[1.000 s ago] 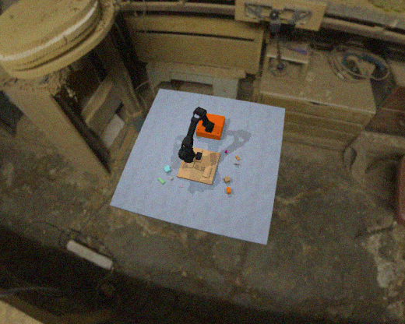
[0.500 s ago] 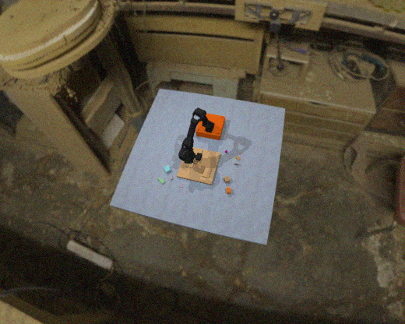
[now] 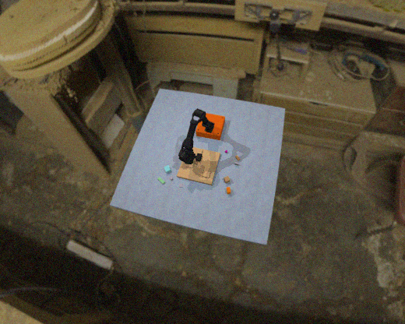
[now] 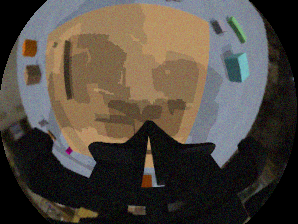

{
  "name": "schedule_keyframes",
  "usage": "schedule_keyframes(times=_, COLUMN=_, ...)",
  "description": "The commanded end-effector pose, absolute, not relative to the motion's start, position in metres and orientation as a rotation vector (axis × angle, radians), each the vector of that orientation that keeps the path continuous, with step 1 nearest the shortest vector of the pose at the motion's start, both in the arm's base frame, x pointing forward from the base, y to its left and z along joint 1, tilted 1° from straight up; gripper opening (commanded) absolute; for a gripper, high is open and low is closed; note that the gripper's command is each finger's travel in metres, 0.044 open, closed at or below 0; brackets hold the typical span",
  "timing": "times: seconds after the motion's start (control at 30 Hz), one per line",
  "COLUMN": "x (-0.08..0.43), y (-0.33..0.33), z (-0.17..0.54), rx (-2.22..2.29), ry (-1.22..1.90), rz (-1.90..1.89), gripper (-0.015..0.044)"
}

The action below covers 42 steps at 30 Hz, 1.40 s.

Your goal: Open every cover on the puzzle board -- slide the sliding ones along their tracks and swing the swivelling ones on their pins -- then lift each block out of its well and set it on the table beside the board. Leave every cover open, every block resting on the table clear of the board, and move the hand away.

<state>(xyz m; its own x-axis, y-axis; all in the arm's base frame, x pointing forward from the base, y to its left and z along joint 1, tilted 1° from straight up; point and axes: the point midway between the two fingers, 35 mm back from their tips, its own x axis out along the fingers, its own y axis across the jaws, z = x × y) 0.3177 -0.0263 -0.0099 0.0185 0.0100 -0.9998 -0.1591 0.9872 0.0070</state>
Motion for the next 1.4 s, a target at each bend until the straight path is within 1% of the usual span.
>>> schedule_keyframes(times=0.0, x=0.323, y=-0.026, z=-0.009, rx=-0.12, ry=1.546, rz=0.128, gripper=0.0)
schedule_keyframes(times=1.37, x=0.364, y=-0.021, z=-0.006, rx=-0.12, ry=1.543, rz=0.128, gripper=0.0)
